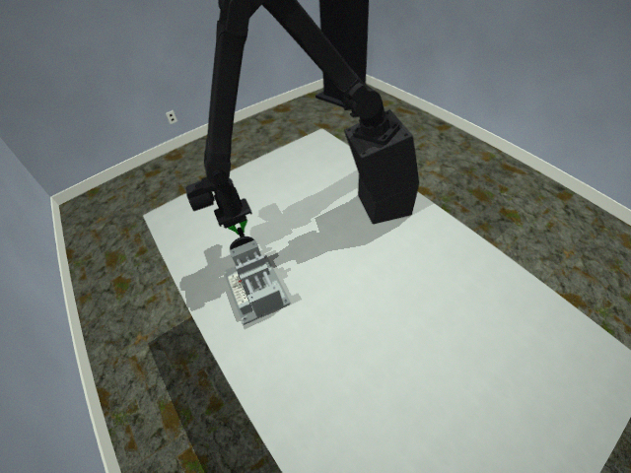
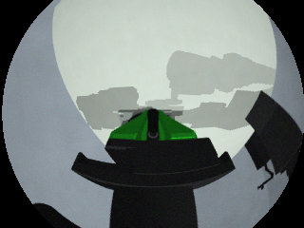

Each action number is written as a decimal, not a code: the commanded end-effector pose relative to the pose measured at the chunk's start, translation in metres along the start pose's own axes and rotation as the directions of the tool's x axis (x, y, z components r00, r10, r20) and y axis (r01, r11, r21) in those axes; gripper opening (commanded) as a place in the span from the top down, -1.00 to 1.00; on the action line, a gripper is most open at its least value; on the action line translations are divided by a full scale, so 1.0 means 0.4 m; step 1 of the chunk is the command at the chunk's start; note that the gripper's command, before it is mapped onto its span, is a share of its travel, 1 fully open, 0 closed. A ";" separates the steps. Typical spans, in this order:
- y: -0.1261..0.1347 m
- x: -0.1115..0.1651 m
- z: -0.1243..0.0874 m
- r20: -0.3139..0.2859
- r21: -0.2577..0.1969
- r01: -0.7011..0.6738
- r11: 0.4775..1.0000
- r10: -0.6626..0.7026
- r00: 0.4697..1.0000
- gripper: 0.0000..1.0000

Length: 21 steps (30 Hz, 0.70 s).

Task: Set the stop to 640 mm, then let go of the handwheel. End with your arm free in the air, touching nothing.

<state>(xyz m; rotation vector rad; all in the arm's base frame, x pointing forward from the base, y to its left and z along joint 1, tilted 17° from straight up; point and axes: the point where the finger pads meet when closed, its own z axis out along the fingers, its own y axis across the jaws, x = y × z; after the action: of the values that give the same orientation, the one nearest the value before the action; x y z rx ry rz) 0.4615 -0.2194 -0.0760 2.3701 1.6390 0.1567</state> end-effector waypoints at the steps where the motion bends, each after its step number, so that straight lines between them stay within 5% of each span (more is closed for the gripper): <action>1: 0.086 -0.004 -0.069 0.011 -0.064 -0.009 0.998 0.010 1.000 0.87; 21: 0.117 0.001 -0.071 0.010 -0.066 -0.007 0.998 0.007 1.000 0.87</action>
<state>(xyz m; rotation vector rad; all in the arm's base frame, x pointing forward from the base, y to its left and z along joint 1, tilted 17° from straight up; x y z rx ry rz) 0.4626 -0.2197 -0.0753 2.3858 1.6489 0.1397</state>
